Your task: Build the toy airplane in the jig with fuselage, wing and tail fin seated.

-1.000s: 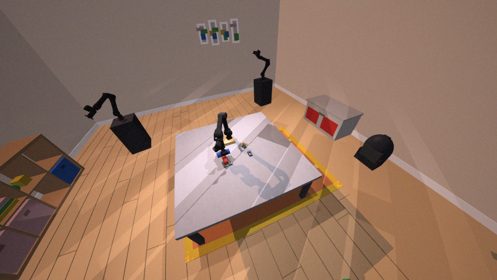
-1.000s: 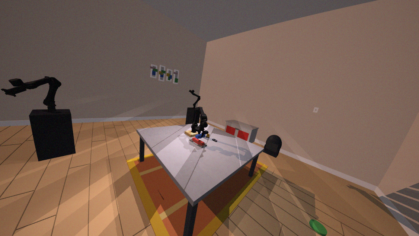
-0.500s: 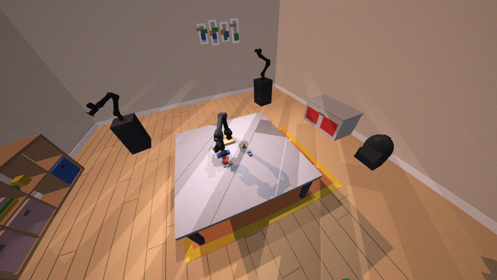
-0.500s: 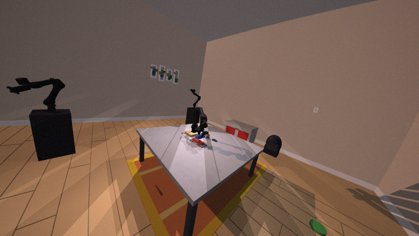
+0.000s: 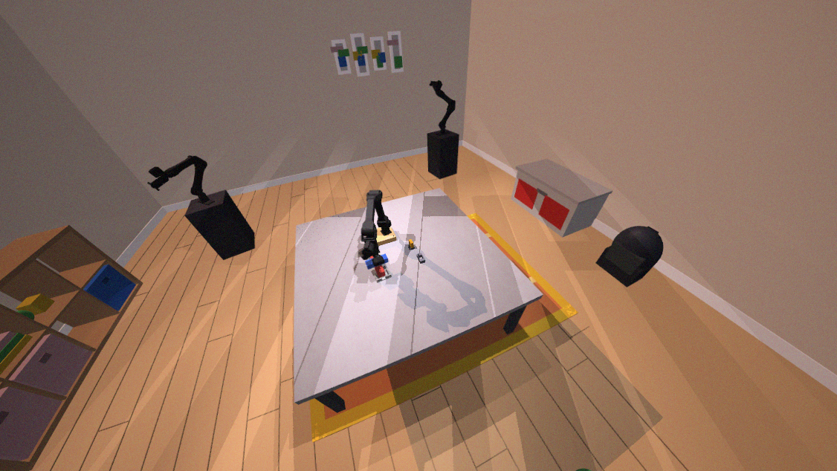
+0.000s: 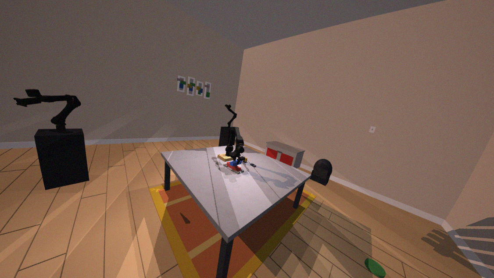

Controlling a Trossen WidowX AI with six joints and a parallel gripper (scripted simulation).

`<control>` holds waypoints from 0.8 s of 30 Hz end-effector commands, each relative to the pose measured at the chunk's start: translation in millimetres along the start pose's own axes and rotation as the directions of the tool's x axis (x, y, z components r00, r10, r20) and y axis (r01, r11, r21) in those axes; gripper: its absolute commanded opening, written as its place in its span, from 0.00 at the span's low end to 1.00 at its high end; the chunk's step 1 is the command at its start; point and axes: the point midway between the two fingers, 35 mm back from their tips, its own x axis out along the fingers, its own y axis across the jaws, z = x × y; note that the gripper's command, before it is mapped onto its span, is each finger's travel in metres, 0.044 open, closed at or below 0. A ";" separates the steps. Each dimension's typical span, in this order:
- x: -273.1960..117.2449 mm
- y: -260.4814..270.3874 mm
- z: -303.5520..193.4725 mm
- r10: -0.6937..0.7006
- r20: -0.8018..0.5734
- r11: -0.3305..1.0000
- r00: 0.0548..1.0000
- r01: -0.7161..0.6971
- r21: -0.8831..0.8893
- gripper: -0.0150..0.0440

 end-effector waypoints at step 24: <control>8.1 -0.8 -0.3 -0.003 -0.002 1.000 1.000 0.003 0.000 0.62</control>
